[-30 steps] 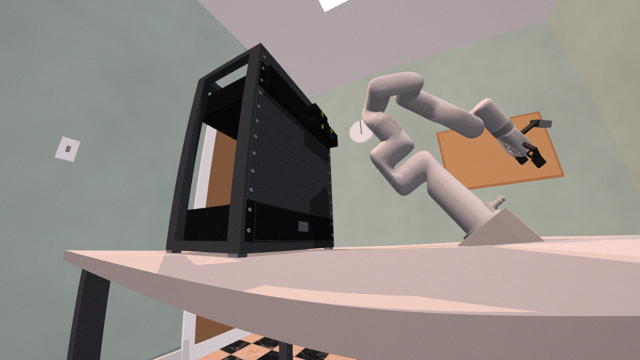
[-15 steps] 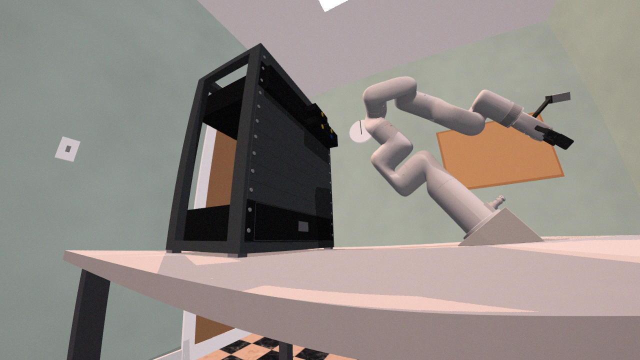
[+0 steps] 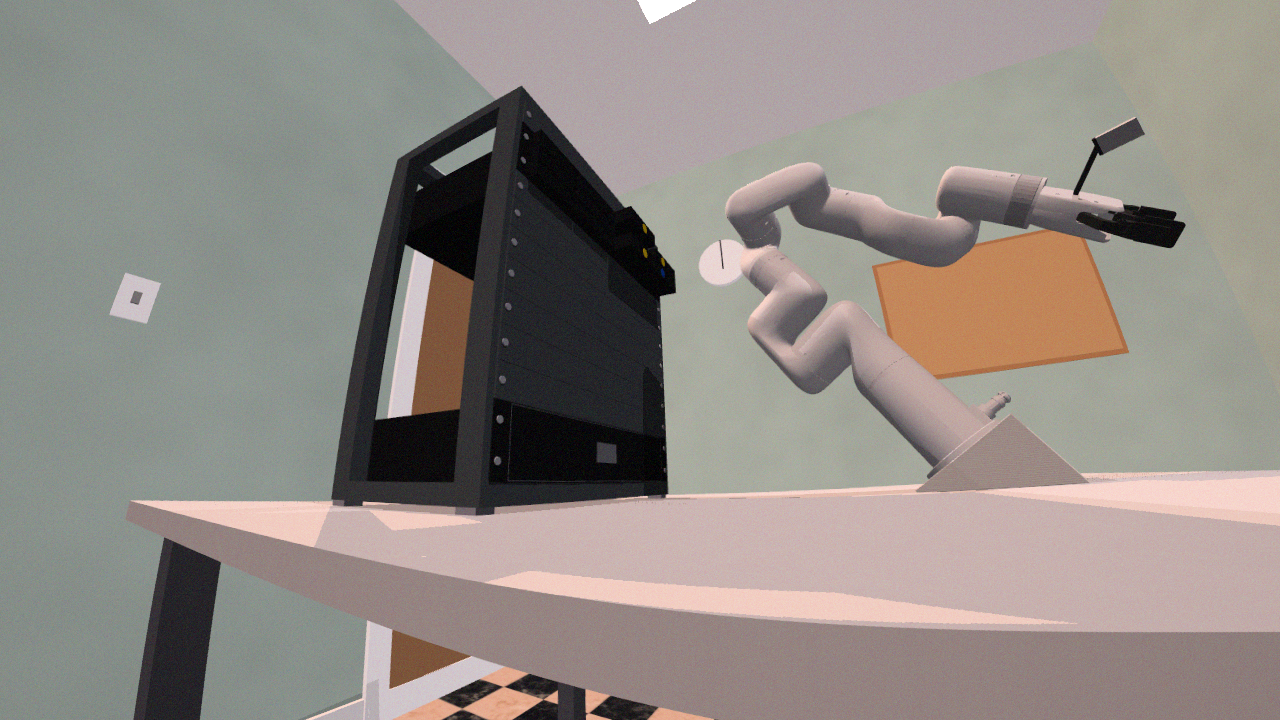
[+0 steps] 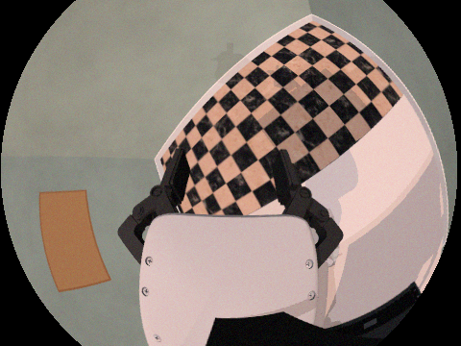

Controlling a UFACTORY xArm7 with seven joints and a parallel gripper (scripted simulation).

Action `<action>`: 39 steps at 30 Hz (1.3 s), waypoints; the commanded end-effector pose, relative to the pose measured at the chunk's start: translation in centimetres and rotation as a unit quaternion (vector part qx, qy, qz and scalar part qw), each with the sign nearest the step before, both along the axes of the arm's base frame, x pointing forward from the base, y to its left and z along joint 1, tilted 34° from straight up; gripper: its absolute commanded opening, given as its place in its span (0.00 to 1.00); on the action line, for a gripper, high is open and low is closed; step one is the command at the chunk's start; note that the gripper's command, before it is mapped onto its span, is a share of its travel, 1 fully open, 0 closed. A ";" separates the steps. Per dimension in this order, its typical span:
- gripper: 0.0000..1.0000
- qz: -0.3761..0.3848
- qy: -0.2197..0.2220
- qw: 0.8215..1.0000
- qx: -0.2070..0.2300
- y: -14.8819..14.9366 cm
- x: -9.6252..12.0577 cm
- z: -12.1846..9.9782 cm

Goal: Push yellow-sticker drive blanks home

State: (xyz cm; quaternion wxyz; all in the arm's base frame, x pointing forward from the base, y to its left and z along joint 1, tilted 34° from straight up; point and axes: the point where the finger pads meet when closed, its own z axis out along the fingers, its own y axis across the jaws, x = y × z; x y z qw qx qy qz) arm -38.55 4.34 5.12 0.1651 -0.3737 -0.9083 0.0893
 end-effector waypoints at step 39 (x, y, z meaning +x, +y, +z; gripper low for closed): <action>1.00 -0.447 0.113 0.819 0.342 29.4 13.4 15.8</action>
